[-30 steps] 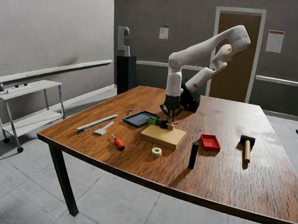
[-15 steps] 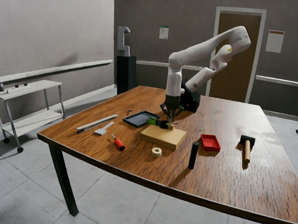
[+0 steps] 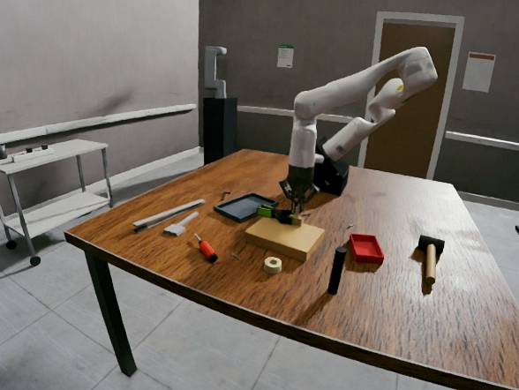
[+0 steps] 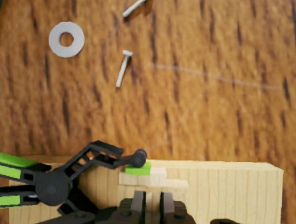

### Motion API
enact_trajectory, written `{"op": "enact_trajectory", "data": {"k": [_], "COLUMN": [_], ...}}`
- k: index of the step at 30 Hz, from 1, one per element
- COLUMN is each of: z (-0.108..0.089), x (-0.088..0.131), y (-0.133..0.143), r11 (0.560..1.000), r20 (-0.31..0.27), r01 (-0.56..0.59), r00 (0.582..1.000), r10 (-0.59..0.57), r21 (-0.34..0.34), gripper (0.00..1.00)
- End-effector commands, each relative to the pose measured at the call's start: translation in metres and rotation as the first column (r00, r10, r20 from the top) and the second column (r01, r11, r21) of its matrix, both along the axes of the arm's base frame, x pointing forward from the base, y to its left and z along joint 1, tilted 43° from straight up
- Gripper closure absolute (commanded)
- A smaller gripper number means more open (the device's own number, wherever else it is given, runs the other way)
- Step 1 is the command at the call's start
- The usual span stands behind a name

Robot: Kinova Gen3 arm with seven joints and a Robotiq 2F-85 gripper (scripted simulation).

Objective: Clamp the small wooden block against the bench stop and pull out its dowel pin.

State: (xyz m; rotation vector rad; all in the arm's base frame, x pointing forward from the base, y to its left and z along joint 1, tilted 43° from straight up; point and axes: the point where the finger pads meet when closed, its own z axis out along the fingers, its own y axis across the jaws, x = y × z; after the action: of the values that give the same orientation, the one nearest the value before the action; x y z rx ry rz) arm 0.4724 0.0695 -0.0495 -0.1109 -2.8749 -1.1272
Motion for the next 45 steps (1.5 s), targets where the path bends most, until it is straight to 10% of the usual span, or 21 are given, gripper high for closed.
{"op": "enact_trajectory", "data": {"k": [1,45], "z": [0.0008,0.0011], "x": [0.001,0.001], "y": [-0.0012,-0.0015], "r11": [1.0,0.959], "r20": [-0.01,-0.257], "r01": [0.015,0.28], "r00": [1.0,0.924], "r10": [-0.015,-0.283], "r21": [-0.002,-0.047], "gripper": [0.9,0.9]}}
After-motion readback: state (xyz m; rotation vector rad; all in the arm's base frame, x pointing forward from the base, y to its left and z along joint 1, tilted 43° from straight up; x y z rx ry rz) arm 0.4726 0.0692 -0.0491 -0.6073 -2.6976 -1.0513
